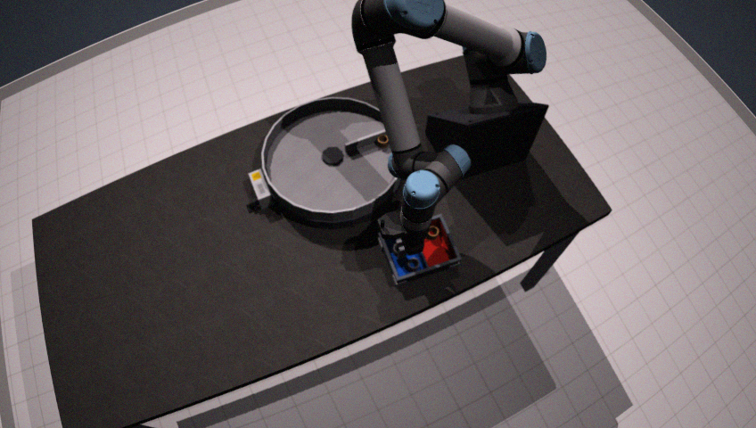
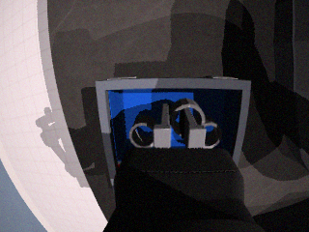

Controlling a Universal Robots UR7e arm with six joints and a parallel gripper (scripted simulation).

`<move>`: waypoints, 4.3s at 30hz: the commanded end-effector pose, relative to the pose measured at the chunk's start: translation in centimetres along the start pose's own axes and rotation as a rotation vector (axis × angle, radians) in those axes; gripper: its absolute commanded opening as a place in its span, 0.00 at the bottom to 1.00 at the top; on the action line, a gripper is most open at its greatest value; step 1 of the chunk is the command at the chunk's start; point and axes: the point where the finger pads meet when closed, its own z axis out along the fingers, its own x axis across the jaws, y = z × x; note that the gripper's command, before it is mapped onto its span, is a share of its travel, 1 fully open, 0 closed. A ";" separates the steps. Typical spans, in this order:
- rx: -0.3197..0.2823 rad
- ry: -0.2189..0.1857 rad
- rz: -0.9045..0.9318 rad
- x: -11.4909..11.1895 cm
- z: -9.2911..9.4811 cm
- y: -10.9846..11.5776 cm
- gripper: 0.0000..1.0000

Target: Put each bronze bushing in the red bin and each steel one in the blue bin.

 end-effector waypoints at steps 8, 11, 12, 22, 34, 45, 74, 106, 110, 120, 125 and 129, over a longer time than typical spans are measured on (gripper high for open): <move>0.001 -0.001 0.000 0.0 0.8 0.0 0.00; 0.001 -0.001 0.000 0.0 0.9 0.0 0.00; 0.001 -0.001 0.000 0.0 0.9 0.0 0.00; 0.001 -0.001 0.000 0.0 1.0 0.0 0.00; 0.001 -0.001 0.000 0.0 2.1 0.0 0.00; 0.001 -0.001 0.000 0.0 2.1 0.0 0.00; 0.001 -0.001 0.000 0.0 2.1 0.0 0.42; 0.001 -0.001 0.000 0.0 2.1 0.0 0.42; 0.001 -0.001 0.000 0.0 2.1 0.0 0.42; 0.001 -0.001 0.000 0.0 2.1 0.0 0.42; 0.001 -0.001 0.000 0.0 2.1 0.0 0.42; 0.001 -0.001 0.000 0.0 2.1 0.0 0.42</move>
